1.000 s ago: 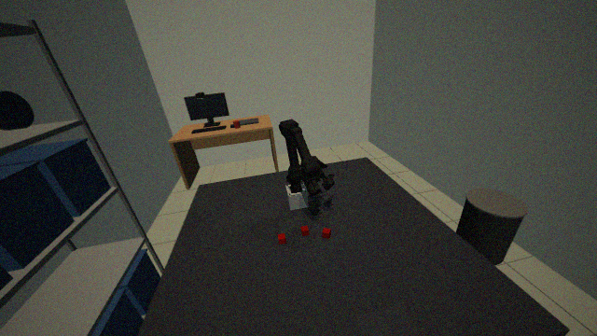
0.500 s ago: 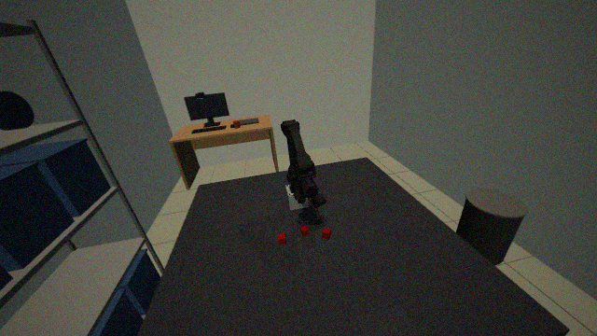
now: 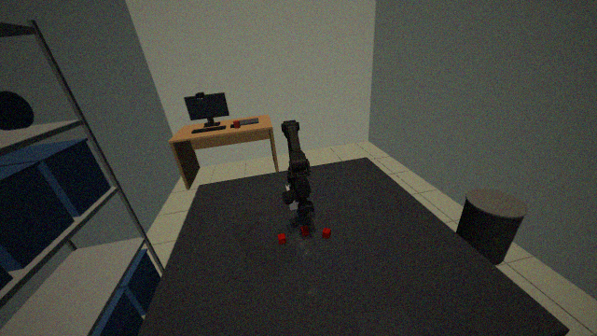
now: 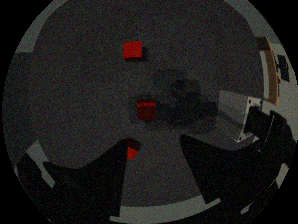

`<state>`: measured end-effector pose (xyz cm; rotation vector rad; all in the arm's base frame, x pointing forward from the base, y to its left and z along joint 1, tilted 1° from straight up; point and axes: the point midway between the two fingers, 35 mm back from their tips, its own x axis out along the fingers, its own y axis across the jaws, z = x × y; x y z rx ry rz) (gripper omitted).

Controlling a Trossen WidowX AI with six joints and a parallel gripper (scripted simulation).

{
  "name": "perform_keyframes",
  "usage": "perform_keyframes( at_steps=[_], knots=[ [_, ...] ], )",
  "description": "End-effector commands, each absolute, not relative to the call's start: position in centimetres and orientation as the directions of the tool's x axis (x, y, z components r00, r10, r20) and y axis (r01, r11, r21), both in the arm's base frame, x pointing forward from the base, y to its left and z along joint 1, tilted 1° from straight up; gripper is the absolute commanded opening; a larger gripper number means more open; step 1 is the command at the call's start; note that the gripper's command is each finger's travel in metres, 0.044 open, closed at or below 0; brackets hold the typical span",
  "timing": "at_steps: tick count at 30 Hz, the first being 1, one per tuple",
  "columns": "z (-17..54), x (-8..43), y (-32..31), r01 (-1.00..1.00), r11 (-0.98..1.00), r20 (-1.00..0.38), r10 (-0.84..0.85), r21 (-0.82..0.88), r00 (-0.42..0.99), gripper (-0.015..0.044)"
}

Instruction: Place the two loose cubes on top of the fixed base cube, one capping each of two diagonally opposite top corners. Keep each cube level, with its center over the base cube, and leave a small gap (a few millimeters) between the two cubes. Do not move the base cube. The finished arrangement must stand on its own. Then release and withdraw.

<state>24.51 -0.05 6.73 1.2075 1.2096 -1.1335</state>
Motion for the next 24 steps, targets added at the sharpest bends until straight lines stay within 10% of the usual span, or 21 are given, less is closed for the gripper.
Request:
perform_keyframes(
  at_steps=[1,24],
  knots=[
    [5.3,25.0,-0.3,0.998,0.037,-0.999,0.004,0.048,0.048,0.0265],
    [-1.3,25.1,-0.3,0.998,0.037,-0.999,0.004,0.048,0.048,0.0265]
  ],
)
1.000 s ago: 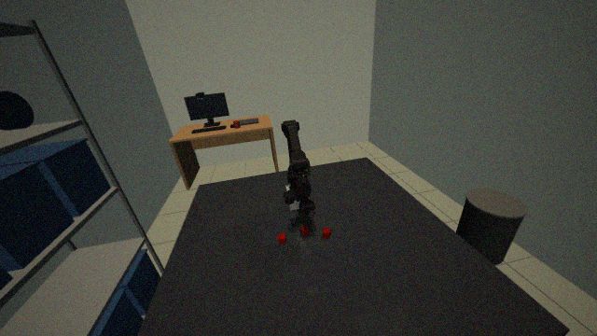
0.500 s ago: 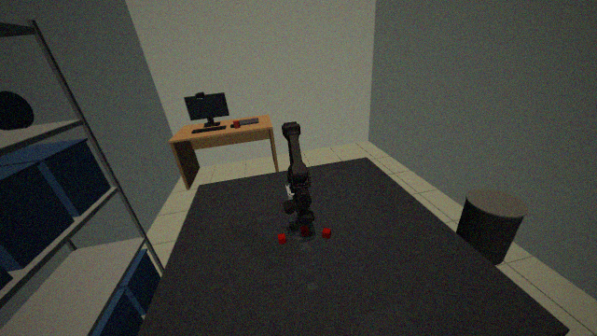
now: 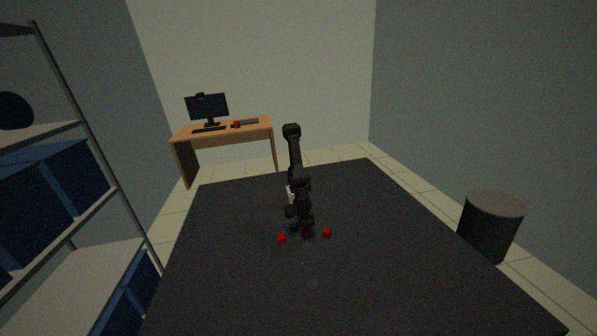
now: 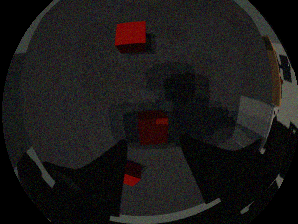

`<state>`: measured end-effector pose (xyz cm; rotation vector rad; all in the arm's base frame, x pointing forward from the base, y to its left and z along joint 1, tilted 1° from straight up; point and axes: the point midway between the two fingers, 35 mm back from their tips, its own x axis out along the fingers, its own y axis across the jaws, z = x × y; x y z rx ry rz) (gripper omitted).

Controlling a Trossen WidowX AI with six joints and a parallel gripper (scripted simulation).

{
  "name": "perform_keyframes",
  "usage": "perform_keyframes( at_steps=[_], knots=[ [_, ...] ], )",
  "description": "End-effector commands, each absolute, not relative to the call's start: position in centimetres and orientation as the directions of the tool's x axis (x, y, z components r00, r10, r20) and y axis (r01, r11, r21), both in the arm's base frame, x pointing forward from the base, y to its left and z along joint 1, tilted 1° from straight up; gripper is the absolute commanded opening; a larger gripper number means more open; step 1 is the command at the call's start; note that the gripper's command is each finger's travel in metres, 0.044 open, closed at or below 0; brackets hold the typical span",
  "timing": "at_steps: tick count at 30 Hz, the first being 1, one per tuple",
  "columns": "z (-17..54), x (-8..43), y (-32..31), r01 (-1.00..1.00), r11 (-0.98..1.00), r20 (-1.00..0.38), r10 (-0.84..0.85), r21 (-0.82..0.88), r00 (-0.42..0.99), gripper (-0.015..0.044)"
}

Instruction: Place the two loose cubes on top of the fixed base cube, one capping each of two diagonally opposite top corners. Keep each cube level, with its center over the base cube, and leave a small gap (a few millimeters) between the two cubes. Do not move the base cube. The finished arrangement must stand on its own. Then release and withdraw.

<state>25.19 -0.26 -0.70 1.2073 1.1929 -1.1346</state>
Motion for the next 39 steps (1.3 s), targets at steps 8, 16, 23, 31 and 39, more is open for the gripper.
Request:
perform_keyframes(
  at_steps=[8,16,23,31,39],
  knots=[
    [-2.7,25.2,-0.3,0.998,0.037,-0.999,0.004,0.048,0.047,0.0265],
    [-4.0,25.2,-0.3,0.998,0.037,-0.999,0.004,0.047,0.047,0.0265],
    [-4.2,25.2,-0.3,0.998,0.037,-0.999,0.004,0.047,0.047,0.0160],
    [-3.8,25.3,-0.3,0.998,0.037,-0.999,0.004,0.048,0.047,0.0105],
    [-1.4,25.6,-0.3,0.998,0.037,-0.999,0.004,0.048,0.048,0.0105]
  ],
)
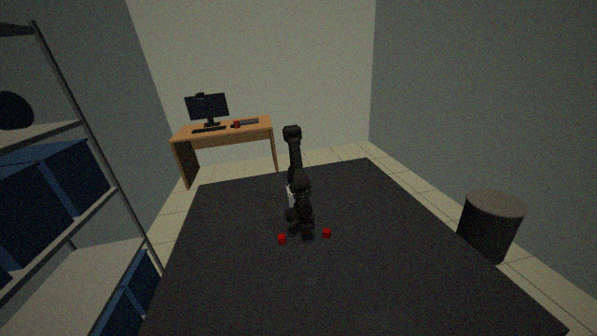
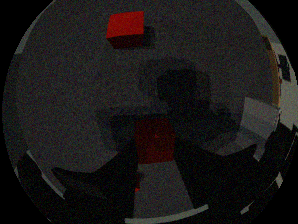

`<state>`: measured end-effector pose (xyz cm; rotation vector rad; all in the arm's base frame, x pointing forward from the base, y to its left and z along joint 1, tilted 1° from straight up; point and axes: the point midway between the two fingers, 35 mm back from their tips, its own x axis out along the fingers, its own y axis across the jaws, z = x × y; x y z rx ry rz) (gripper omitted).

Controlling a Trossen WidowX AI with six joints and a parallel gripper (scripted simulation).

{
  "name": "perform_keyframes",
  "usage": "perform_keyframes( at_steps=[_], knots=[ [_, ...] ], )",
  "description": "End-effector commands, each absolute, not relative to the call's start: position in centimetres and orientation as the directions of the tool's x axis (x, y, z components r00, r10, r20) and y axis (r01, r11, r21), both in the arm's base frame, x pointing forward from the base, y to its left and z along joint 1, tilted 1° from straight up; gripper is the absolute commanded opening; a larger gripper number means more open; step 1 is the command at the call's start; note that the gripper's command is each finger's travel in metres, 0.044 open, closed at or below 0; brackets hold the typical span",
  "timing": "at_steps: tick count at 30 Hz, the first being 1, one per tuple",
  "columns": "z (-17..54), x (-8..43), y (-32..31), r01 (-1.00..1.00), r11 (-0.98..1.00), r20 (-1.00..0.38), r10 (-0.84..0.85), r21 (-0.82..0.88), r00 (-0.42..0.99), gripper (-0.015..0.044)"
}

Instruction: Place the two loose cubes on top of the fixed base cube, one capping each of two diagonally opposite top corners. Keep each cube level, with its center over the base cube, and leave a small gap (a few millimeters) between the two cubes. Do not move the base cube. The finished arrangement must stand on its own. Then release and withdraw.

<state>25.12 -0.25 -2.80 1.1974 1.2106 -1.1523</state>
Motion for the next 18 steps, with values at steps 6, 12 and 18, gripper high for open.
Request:
perform_keyframes(
  at_steps=[6,12,18],
  knots=[
    [0.4,25.7,-0.3,0.998,0.037,-0.999,0.004,0.048,0.048,0.0105],
    [2.2,25.6,-0.3,0.998,0.037,-0.999,0.004,0.049,0.049,0.0105],
    [4.1,25.4,-0.3,0.998,0.037,-0.999,0.004,0.049,0.049,0.0105]
  ],
)
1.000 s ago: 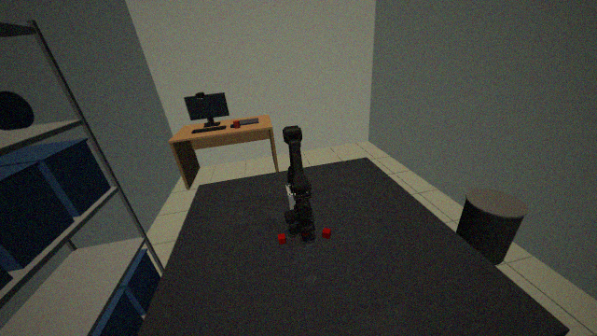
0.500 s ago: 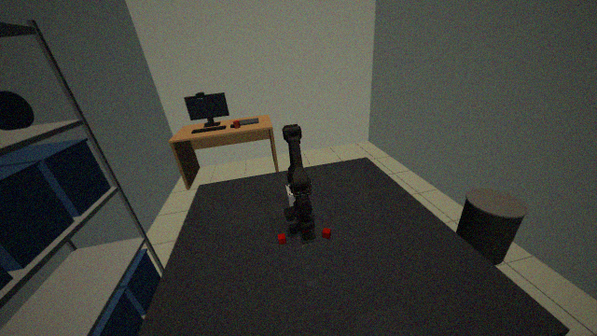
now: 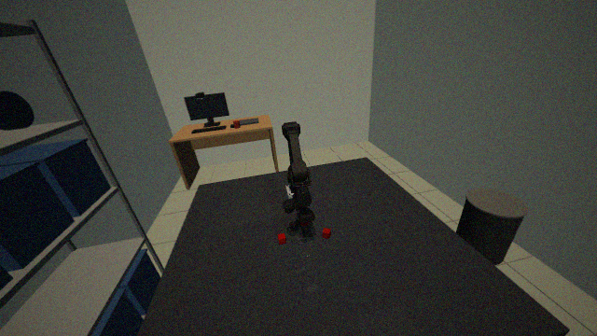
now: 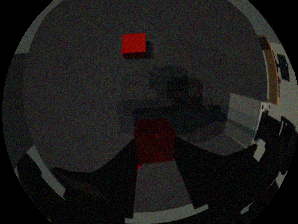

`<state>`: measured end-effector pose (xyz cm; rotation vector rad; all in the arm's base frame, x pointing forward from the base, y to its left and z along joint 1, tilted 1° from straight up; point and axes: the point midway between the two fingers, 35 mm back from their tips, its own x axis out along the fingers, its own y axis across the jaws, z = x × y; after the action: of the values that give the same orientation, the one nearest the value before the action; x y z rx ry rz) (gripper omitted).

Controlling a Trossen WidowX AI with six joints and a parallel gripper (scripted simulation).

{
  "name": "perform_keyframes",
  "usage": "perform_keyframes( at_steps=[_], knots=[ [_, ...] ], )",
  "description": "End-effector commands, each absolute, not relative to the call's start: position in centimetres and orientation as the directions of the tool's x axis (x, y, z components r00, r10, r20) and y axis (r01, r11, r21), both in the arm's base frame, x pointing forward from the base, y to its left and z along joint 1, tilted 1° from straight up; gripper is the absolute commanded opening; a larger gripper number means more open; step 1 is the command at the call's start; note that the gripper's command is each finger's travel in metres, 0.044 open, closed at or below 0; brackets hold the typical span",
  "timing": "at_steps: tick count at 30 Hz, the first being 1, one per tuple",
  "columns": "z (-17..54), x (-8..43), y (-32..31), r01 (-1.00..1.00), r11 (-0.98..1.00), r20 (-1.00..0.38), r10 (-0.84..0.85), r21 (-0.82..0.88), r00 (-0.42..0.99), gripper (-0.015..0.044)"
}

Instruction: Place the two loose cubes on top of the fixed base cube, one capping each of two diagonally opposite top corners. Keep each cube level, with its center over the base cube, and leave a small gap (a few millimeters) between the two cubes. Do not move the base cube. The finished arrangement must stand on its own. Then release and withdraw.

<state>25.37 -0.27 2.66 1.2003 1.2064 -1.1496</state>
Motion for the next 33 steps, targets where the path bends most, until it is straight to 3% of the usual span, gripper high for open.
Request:
perform_keyframes(
  at_steps=[1,14,23,33],
  knots=[
    [4.5,25.4,-0.3,0.998,0.037,-0.999,0.004,0.049,0.049,0.0105],
    [6.8,24.9,-0.2,0.997,0.065,-0.999,0.004,0.049,0.048,0.0105],
    [5.9,25.8,1.7,0.901,0.432,-0.999,0.006,0.047,0.049,0.0105],
    [4.9,26.5,4.0,0.637,0.770,-0.999,0.008,0.038,0.049,0.0105]
  ],
)
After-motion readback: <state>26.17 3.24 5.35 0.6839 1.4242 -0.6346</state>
